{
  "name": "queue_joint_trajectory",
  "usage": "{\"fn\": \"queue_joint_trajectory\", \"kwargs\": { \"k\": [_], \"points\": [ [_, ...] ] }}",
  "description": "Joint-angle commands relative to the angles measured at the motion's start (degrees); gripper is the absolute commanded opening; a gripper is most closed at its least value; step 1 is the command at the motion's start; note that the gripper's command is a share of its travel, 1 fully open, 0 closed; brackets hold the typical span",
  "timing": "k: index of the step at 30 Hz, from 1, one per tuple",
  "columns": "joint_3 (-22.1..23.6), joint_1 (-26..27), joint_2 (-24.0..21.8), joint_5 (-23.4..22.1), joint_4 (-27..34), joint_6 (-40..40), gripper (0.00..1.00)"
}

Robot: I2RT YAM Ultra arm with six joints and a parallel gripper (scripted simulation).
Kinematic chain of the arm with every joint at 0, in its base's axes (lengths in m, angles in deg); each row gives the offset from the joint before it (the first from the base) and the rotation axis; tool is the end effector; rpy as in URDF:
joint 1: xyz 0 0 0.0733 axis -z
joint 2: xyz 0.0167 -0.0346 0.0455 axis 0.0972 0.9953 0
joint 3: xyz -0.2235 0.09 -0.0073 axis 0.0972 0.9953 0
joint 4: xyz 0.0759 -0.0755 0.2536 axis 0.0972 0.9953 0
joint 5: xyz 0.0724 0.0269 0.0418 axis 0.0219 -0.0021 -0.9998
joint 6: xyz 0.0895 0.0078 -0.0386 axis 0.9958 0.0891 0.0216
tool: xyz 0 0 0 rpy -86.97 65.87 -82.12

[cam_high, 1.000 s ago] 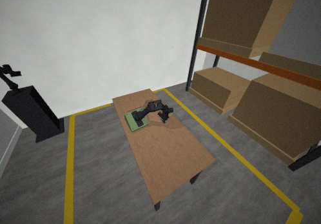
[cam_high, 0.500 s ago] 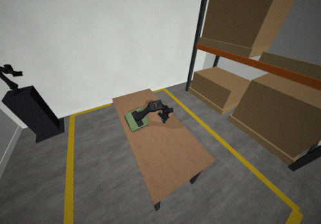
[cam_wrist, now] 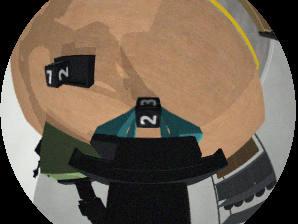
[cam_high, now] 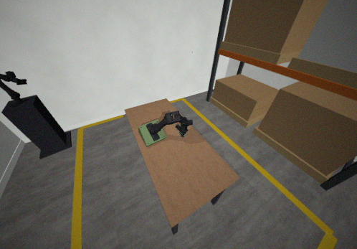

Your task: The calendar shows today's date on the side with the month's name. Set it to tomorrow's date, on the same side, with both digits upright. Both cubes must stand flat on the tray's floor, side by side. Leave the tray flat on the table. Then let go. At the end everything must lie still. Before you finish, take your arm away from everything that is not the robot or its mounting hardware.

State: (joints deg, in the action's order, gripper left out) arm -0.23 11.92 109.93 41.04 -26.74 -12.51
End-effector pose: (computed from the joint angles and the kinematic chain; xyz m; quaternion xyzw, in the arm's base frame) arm 0.2955 -0.1392 0.0295 0.1392 -0.9527 0.2644 0.0560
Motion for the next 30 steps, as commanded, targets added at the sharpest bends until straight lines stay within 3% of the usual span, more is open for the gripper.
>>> {"fn": "queue_joint_trajectory", "kwargs": {
  "k": [1,9,24,30],
  "points": [
    [-0.1,-0.2,-0.3,-0.1,-0.1,0.0,0.27],
    [-0.1,-0.2,-0.3,-0.1,-0.1,0.0,0.27],
    [-0.1,-0.2,-0.3,-0.1,-0.1,0.0,0.47],
    [-0.1,-0.2,-0.3,-0.1,-0.1,0.0,0.47]
  ]
}}
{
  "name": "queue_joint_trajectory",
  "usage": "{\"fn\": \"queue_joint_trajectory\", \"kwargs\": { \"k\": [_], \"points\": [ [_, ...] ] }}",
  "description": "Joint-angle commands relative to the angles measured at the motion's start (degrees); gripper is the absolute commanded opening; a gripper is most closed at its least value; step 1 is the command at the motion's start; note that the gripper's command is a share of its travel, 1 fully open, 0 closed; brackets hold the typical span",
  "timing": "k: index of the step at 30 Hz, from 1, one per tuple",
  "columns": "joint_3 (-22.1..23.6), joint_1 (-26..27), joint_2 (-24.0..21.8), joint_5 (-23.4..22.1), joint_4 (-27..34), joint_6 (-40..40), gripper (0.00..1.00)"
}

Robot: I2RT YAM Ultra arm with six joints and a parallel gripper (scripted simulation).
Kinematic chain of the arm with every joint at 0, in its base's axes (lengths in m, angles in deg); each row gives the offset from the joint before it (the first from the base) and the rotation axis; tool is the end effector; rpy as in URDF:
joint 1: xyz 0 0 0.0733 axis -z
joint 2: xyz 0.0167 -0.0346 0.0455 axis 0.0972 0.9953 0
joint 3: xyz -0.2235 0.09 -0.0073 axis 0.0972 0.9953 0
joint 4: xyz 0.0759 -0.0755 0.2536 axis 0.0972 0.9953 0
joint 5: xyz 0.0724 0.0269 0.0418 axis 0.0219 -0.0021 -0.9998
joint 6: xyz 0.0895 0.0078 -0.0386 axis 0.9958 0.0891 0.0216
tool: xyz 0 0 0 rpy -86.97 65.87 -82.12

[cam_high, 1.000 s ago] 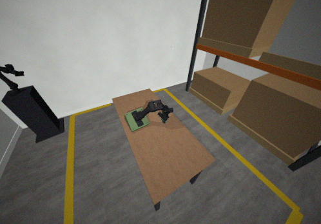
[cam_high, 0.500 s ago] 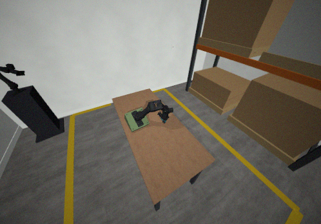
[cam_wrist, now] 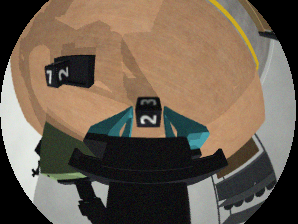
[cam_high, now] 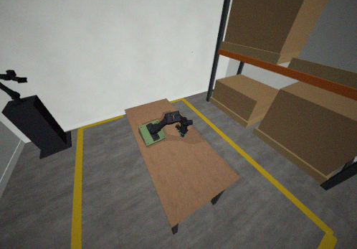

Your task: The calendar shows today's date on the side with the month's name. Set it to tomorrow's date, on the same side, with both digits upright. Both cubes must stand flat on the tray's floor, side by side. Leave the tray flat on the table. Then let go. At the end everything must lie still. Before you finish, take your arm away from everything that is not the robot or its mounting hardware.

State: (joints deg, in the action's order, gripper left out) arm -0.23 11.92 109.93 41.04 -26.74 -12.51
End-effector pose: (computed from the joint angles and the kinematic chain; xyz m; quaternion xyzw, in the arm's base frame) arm 0.2955 -0.1392 0.0295 0.1392 -0.9527 0.2644 0.0560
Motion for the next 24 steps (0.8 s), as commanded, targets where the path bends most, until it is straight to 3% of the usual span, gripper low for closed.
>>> {"fn": "queue_joint_trajectory", "kwargs": {
  "k": [1,9,17,24],
  "points": [
    [-0.1,-0.2,-0.3,-0.1,-0.1,0.0,0.47],
    [-0.3,-0.5,-0.7,0.0,0.7,0.3,0.47],
    [-1.9,-2.4,-3.2,0.2,5.8,2.5,0.47],
    [-5.6,-6.0,-6.8,0.6,15.4,6.7,0.47]
  ]
}}
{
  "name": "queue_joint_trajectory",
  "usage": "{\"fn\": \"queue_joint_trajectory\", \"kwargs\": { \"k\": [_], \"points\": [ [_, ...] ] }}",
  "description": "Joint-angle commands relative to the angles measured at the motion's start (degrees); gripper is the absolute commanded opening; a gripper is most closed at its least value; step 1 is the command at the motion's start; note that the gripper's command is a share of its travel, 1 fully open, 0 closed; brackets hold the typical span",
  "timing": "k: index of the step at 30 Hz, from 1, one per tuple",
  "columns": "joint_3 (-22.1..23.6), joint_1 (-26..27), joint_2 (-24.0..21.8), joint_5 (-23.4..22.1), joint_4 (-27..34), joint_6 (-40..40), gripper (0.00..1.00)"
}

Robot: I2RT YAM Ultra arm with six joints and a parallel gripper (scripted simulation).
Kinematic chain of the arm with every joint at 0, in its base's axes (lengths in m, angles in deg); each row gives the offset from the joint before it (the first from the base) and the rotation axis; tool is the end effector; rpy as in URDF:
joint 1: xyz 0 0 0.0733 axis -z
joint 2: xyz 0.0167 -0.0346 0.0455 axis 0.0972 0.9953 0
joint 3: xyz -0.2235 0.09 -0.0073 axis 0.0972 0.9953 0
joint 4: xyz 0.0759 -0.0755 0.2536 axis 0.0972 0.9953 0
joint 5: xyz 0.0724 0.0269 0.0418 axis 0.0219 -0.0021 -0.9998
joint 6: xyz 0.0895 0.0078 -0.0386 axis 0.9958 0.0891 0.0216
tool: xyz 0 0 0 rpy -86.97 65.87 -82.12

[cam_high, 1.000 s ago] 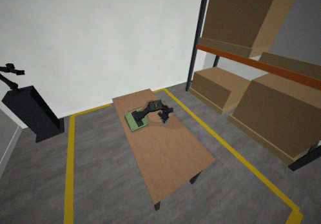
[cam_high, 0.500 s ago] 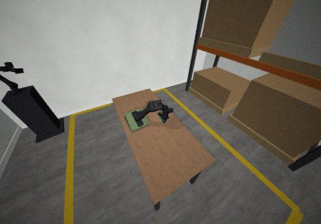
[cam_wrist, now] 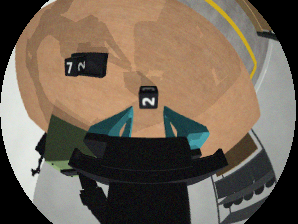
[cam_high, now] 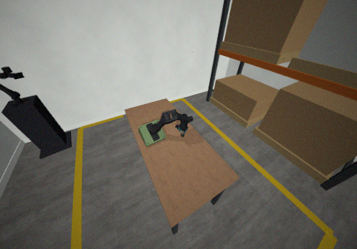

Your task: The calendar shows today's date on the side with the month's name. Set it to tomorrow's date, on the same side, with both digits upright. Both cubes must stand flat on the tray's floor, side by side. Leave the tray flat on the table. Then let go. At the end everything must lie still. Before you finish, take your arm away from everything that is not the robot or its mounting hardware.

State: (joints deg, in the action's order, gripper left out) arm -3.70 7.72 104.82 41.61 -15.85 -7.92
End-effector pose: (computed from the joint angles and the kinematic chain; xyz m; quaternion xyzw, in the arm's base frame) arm 0.3011 -0.1171 0.0680 0.1409 -0.9522 0.2652 0.0556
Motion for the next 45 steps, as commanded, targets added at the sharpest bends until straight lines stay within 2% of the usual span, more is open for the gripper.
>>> {"fn": "queue_joint_trajectory", "kwargs": {
  "k": [1,7,14,15,45],
  "points": [
    [-2.8,-2.3,-2.1,0.1,5.8,2.6,0.47],
    [-5.3,-4.2,-3.5,0.2,10.9,4.9,0.47],
    [-5.8,-4.5,-3.7,0.2,11.7,5.3,0.47],
    [-5.8,-4.5,-3.7,0.2,11.7,5.3,1.0],
    [-5.8,-4.5,-3.7,0.2,11.7,5.3,1.0]
  ]
}}
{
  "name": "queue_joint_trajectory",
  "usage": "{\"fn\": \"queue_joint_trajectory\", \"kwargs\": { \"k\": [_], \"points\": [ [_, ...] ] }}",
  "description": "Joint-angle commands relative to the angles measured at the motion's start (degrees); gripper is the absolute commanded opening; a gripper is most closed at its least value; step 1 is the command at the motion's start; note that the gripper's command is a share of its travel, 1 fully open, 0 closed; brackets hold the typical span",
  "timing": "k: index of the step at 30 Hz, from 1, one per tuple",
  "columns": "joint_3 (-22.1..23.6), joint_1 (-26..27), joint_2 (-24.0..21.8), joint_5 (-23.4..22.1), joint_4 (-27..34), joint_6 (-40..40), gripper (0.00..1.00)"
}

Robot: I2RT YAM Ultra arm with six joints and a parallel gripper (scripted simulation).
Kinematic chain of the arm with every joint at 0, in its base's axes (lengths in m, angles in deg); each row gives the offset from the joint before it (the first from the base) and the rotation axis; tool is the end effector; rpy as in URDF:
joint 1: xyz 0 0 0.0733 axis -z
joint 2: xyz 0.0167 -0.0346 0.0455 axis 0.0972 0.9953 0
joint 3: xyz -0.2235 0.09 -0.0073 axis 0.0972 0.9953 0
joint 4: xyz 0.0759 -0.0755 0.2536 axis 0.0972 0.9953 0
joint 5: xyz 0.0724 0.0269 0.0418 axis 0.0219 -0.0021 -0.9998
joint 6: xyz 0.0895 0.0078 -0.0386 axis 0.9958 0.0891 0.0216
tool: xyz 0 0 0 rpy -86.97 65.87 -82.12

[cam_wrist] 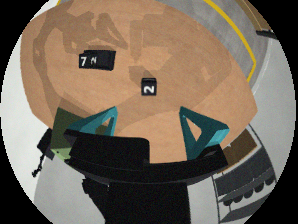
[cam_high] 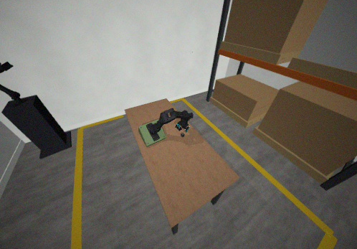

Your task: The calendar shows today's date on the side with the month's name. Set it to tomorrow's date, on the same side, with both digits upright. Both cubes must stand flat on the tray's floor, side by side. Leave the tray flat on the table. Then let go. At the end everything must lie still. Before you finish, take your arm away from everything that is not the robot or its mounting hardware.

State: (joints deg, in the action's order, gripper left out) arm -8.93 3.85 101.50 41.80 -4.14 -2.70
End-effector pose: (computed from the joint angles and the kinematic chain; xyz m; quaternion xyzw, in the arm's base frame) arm 0.3039 -0.0960 0.1063 0.1370 -0.9533 0.2623 0.0602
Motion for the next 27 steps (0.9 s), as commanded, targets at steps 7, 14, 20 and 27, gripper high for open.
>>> {"fn": "queue_joint_trajectory", "kwargs": {
  "k": [7,14,20,27],
  "points": [
    [-0.5,-0.7,-0.4,0.0,0.0,0.0,1.0],
    [-0.5,-0.7,-0.4,0.0,0.0,0.0,1.0],
    [-0.5,-0.7,-0.4,0.0,0.0,0.0,1.0],
    [-0.5,-0.6,-0.4,0.0,0.0,1.3,1.0]
  ]
}}
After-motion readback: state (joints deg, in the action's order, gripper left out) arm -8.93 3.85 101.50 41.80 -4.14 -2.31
